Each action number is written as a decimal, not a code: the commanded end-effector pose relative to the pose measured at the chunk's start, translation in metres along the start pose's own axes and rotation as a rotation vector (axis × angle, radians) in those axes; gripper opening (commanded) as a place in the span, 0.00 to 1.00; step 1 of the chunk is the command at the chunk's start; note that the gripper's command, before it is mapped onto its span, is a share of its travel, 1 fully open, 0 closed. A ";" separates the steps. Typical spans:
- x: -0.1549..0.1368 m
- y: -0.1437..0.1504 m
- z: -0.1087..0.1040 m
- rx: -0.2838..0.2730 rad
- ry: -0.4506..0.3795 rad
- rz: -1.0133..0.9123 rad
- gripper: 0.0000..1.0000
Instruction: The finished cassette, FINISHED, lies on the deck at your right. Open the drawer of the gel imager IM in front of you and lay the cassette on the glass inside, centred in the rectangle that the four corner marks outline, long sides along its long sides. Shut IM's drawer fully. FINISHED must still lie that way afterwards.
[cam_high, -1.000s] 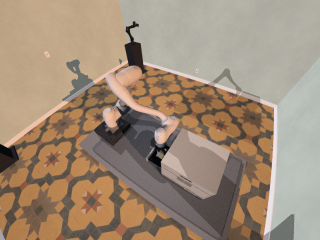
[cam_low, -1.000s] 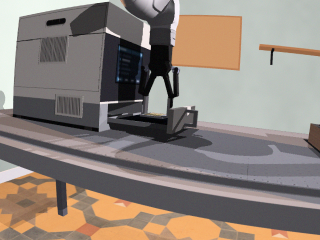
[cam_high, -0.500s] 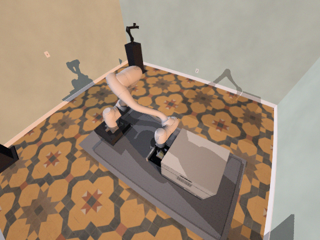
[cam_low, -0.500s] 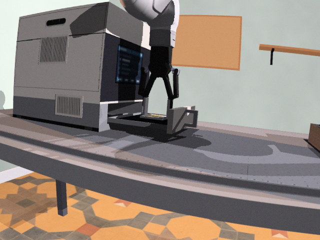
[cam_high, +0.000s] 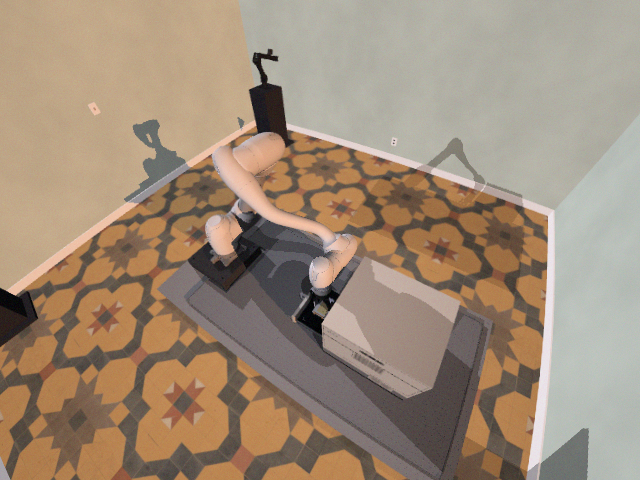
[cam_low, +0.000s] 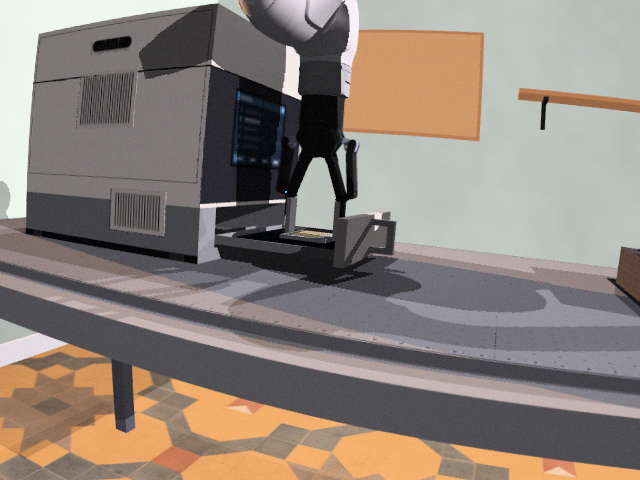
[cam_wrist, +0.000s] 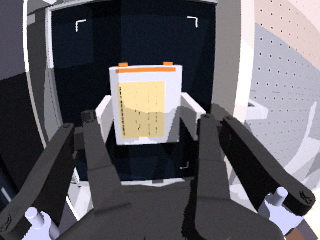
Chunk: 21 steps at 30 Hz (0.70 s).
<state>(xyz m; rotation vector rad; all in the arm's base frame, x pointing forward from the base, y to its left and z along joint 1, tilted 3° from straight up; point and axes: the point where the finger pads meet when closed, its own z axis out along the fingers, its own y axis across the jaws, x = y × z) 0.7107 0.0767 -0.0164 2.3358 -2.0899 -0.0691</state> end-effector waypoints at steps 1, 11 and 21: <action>0.000 0.000 0.001 0.000 0.000 0.000 0.10; 0.000 0.000 0.004 0.000 0.000 0.000 0.10; 0.000 0.000 0.004 0.000 0.000 0.000 0.62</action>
